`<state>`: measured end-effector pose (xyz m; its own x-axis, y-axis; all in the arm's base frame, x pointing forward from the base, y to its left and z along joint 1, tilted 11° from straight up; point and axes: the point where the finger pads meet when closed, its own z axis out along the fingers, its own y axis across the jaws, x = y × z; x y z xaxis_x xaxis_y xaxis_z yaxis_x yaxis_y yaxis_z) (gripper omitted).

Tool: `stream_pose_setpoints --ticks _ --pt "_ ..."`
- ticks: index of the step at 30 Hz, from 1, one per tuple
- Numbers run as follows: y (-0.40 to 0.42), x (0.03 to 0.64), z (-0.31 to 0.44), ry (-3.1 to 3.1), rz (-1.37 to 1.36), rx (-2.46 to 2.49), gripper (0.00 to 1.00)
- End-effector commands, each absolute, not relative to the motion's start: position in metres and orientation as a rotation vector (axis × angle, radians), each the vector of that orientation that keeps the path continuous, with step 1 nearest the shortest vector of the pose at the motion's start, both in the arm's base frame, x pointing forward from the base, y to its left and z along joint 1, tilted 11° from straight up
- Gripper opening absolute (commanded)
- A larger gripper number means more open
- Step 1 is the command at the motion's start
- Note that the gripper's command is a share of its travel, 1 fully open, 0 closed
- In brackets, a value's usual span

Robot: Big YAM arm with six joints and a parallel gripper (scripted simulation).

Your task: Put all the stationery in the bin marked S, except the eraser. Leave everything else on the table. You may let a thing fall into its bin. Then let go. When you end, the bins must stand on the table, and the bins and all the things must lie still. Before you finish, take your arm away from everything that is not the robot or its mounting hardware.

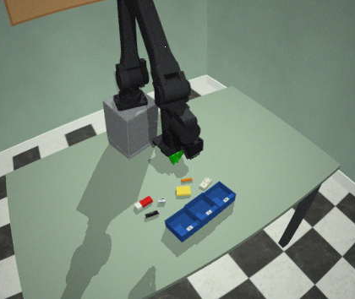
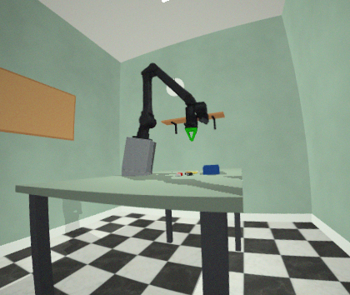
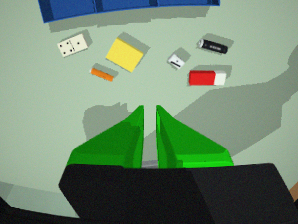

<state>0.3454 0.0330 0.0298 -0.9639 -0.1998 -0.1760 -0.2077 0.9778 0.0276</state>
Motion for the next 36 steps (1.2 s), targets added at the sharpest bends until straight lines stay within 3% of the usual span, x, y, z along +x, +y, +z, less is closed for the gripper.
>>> stream_pose_setpoints --ticks 1,19,29,36 --pt "0.027 0.399 0.027 2.878 0.060 -0.400 0.09" --pt "0.007 0.503 -0.055 2.885 0.058 -0.400 0.09" --pt "0.014 0.505 -0.039 2.867 0.056 -0.415 0.09" --pt "0.019 0.508 -0.075 2.886 0.062 -0.414 0.09"
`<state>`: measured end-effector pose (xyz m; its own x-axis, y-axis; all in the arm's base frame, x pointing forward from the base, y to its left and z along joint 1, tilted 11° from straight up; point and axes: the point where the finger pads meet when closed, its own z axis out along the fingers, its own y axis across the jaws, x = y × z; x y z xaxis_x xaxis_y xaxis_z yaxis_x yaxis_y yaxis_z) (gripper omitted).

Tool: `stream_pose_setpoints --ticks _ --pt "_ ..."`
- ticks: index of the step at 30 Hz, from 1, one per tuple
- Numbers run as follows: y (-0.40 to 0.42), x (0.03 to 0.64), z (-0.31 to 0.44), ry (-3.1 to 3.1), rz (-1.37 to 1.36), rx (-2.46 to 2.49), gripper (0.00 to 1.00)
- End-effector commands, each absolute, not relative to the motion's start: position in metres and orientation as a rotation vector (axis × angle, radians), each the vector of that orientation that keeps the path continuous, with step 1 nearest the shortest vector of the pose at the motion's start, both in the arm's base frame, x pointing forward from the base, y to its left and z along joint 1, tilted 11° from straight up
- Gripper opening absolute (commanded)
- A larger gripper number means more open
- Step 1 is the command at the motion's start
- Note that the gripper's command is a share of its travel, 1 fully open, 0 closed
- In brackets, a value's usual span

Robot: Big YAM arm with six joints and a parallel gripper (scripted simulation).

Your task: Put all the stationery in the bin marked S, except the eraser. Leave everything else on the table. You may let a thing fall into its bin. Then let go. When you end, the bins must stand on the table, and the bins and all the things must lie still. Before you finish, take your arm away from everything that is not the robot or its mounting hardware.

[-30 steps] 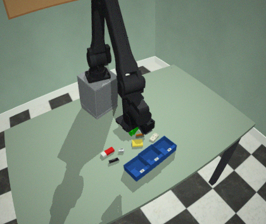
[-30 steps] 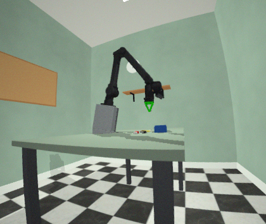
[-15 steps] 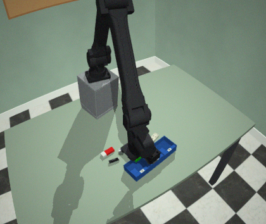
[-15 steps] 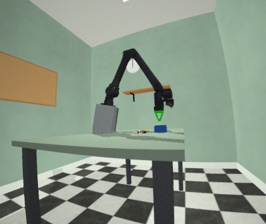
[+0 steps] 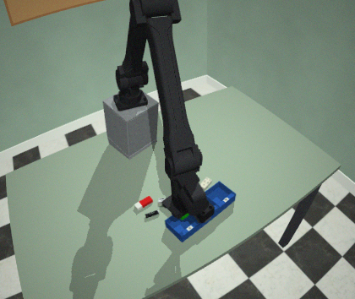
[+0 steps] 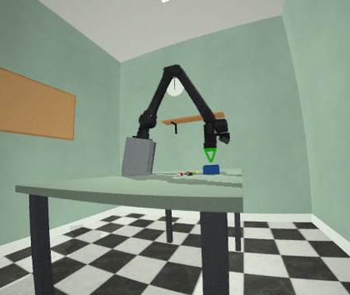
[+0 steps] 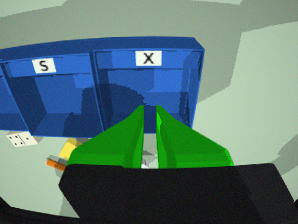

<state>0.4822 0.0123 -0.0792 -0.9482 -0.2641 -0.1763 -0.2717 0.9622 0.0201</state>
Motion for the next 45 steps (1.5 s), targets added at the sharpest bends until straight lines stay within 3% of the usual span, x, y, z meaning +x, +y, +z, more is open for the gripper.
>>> stream_pose_setpoints --ticks 1,18,45 --pt "0.019 0.508 -0.078 2.887 0.063 -0.411 0.09" --pt "0.022 0.513 -0.117 2.893 0.063 -0.405 0.09" --pt "0.017 0.505 -0.112 2.900 0.061 -0.402 0.09"
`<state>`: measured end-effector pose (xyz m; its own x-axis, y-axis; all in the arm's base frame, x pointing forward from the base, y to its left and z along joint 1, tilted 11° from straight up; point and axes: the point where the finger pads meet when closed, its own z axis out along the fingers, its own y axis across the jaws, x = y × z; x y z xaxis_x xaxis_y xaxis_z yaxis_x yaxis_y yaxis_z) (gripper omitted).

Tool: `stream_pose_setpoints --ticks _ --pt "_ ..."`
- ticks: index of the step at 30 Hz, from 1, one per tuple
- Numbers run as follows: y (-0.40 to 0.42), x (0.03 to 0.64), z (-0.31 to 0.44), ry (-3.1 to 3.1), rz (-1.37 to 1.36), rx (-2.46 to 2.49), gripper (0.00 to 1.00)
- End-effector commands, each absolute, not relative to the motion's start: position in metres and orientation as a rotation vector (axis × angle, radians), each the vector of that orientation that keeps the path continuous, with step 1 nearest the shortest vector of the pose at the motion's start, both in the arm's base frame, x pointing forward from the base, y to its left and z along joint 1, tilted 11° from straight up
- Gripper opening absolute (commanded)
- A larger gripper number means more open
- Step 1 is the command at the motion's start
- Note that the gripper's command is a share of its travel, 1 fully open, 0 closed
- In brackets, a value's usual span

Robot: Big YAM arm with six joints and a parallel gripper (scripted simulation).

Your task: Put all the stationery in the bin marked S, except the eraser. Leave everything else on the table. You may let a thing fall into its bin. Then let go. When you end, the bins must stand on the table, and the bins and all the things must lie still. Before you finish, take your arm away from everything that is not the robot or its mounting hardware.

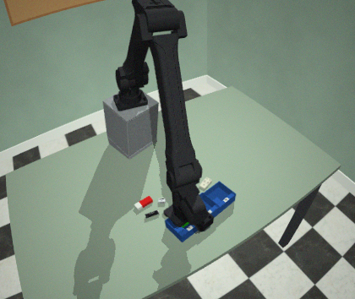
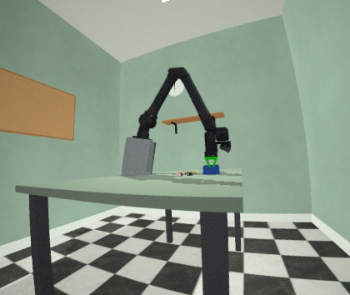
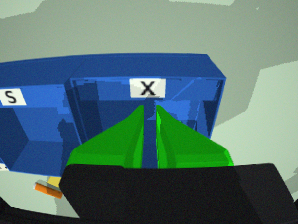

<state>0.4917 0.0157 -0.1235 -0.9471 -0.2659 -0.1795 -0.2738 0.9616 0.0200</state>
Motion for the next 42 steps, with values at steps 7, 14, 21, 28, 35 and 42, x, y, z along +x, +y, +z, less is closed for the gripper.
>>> stream_pose_setpoints --ticks 7,14,21,28,35,42 --pt "0.017 0.505 -0.113 2.900 0.061 -0.402 0.09" --pt "0.017 0.504 -0.113 2.900 0.061 -0.402 0.09" --pt "0.017 0.504 -0.113 2.900 0.061 -0.402 0.09" --pt "0.019 0.498 -0.099 2.902 0.063 -0.404 0.09" --pt "0.017 0.494 -0.092 2.907 0.063 -0.404 0.09" --pt "0.013 0.492 -0.083 2.907 0.062 -0.403 0.09"
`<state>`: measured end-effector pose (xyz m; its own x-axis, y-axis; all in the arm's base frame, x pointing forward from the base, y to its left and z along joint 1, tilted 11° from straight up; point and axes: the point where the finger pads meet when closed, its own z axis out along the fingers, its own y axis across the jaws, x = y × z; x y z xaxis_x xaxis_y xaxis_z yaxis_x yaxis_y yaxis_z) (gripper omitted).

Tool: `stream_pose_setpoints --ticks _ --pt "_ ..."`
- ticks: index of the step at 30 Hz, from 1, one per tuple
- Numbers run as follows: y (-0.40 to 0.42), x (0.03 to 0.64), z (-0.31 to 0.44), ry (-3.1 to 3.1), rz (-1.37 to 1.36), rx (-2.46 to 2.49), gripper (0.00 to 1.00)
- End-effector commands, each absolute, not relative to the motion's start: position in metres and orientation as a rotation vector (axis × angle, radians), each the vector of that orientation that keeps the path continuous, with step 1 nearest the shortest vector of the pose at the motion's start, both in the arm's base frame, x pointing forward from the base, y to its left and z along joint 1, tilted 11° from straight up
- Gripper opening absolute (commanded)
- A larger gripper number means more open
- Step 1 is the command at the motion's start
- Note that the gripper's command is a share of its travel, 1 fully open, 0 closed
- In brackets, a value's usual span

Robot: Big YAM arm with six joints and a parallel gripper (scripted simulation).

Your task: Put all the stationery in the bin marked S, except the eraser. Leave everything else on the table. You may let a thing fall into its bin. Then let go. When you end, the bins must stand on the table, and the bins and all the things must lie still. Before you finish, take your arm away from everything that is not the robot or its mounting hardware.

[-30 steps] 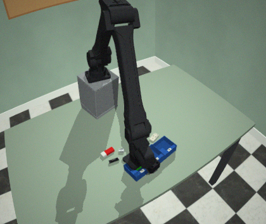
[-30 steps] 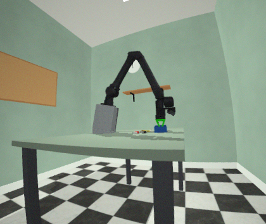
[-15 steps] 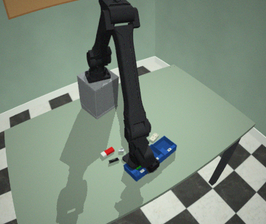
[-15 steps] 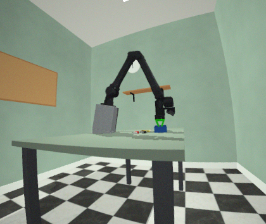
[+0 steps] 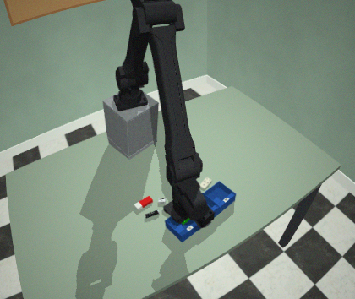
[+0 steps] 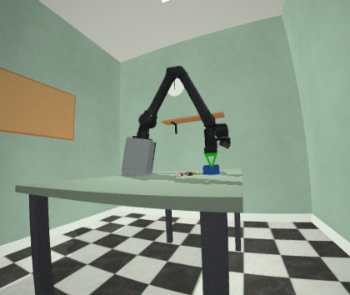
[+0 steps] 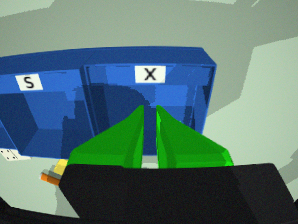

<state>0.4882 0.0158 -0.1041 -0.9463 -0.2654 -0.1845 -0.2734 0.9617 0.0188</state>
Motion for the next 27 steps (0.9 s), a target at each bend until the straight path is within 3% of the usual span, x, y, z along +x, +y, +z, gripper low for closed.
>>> stream_pose_setpoints --ticks 1,13,21,27 --pt "0.013 0.492 -0.082 2.907 0.062 -0.403 0.09" --pt "0.007 0.493 -0.044 2.893 0.058 -0.398 0.09" --pt "0.009 0.479 -0.066 2.943 0.071 -0.408 0.09" --pt "0.042 0.482 -0.047 2.883 0.059 -0.401 0.09"
